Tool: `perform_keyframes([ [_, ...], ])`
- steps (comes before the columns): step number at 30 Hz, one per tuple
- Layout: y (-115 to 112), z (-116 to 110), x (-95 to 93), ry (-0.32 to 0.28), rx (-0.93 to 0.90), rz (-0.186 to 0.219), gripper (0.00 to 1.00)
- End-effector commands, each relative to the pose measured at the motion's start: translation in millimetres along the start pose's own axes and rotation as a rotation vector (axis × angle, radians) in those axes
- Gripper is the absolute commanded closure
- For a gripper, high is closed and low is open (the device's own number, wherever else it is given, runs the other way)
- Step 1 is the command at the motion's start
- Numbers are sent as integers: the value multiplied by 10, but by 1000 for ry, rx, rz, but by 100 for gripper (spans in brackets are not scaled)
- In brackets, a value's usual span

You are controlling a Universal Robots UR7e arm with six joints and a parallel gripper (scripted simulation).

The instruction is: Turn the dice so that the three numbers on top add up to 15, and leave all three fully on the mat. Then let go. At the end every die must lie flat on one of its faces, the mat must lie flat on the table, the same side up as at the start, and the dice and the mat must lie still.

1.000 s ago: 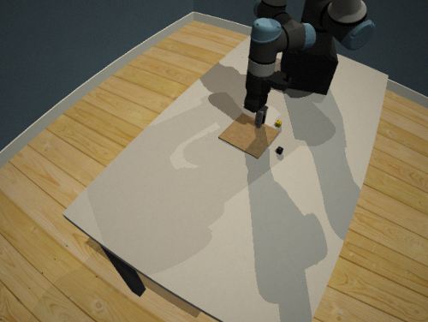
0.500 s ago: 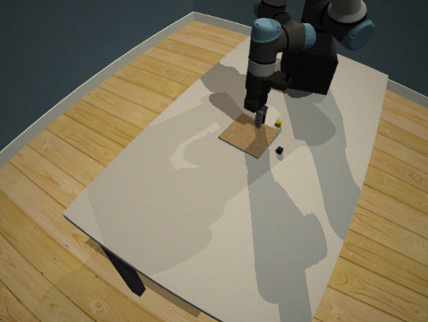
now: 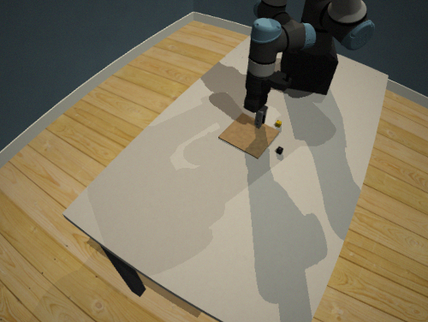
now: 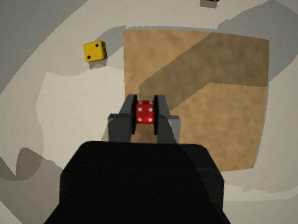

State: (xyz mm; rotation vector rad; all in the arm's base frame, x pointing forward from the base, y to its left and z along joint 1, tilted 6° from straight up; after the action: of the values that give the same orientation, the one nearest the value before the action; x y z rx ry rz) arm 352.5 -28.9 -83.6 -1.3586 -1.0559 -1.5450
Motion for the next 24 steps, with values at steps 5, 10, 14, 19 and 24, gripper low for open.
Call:
perform_keyframes([
  [5,27,5,-3,-1,1,-2,66],
  [10,38,9,-3,-1,1,-2,66],
  [14,47,12,-3,-1,1,-2,66],
  [19,49,13,-3,-1,1,-2,66],
  [24,49,13,-3,-1,1,-2,66],
])
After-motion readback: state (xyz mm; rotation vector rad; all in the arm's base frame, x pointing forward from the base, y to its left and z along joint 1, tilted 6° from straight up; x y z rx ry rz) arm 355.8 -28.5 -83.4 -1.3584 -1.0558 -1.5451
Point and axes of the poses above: the point where the finger pads meet when closed, its own x axis back along the fingers, its own y axis across the jaws, z = x × y, the point moved 3 cm from there along x, back along the fingers, and after that the axes turned 13 degrees about -x, right-handed, at the moved point
